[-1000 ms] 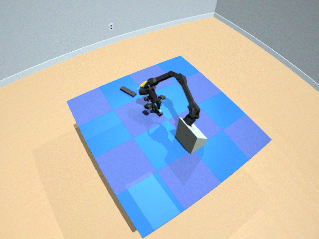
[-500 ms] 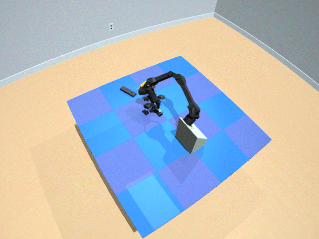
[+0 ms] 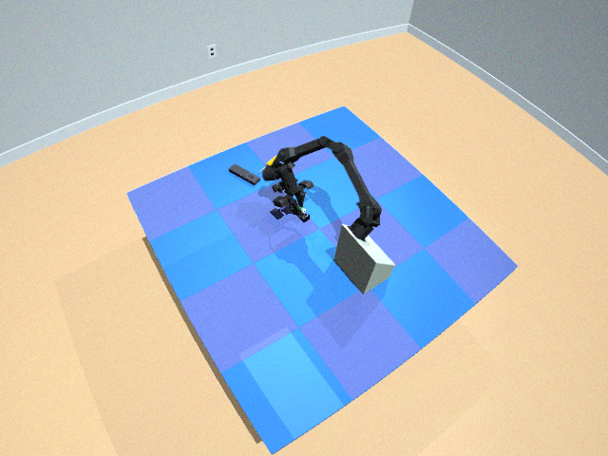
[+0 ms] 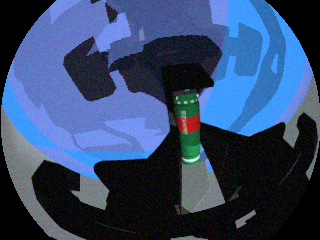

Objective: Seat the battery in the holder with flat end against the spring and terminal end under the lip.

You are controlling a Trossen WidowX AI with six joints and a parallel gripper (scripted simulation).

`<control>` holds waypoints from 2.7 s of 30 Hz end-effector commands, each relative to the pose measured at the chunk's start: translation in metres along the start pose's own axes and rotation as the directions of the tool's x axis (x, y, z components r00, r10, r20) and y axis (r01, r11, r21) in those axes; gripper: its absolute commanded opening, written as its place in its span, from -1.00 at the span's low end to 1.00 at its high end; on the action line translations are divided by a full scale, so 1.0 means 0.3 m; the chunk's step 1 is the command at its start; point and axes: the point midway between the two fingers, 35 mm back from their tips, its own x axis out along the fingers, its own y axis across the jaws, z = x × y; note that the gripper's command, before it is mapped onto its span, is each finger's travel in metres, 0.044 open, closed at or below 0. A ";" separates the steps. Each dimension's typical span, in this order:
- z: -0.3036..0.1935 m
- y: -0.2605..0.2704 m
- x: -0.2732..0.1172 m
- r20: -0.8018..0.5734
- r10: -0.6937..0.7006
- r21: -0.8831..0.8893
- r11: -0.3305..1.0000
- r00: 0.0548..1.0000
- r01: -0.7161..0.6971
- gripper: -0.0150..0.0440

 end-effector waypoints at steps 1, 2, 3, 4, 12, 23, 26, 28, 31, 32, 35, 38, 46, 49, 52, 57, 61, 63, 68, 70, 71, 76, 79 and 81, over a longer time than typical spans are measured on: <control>0.019 -0.001 -0.011 0.011 0.008 0.015 1.000 1.000 -0.008 -0.28; 0.020 -0.001 -0.012 0.010 0.008 0.015 1.000 1.000 -0.008 -0.28; 0.021 -0.001 -0.012 0.010 0.008 0.015 1.000 1.000 -0.008 -0.28; 0.021 -0.001 -0.012 0.010 0.008 0.015 1.000 1.000 -0.008 -0.28; 0.025 0.003 -0.009 0.036 0.014 0.015 1.000 0.999 -0.014 -0.28; 0.028 0.012 -0.003 0.078 0.023 0.011 1.000 0.997 -0.024 -0.28; 0.030 0.014 -0.001 0.090 0.025 0.011 1.000 0.996 -0.026 -0.28; 0.030 0.015 0.000 0.098 0.027 0.010 1.000 0.995 -0.028 -0.28; 0.031 0.016 0.002 0.109 0.030 0.008 0.999 0.994 -0.031 -0.28; 0.031 0.017 0.002 0.112 0.030 0.008 0.999 0.993 -0.031 -0.28; 0.032 0.018 0.004 0.124 0.032 0.007 0.999 0.992 -0.033 -0.28; 0.033 0.020 0.006 0.135 0.034 0.006 0.999 0.990 -0.036 -0.28; 0.034 0.023 0.011 0.165 0.038 0.004 0.999 0.986 -0.040 -0.28; 0.034 0.024 0.013 0.175 0.040 0.003 0.999 0.984 -0.041 -0.28; 0.033 0.024 0.015 0.186 0.041 0.002 0.999 0.982 -0.042 -0.28; 0.033 0.024 0.018 0.204 0.042 0.000 0.999 0.978 -0.043 -0.28; 0.032 0.024 0.021 0.217 0.044 -0.001 0.999 0.975 -0.044 -0.28; 0.032 0.024 0.022 0.224 0.044 -0.002 0.999 0.974 -0.045 -0.28; 0.030 0.023 0.025 0.241 0.045 -0.004 0.999 0.969 -0.045 -0.28; 0.029 0.023 0.026 0.248 0.045 -0.004 0.999 0.968 -0.046 -0.28; 0.029 0.022 0.027 0.251 0.045 -0.004 0.999 0.967 -0.046 -0.28; 0.027 0.021 0.030 0.268 0.046 -0.006 0.999 0.962 -0.046 -0.28; 0.026 0.020 0.032 0.277 0.046 -0.006 0.999 0.960 -0.046 -0.28; 0.024 0.019 0.034 0.284 0.046 -0.007 0.999 0.958 -0.046 -0.28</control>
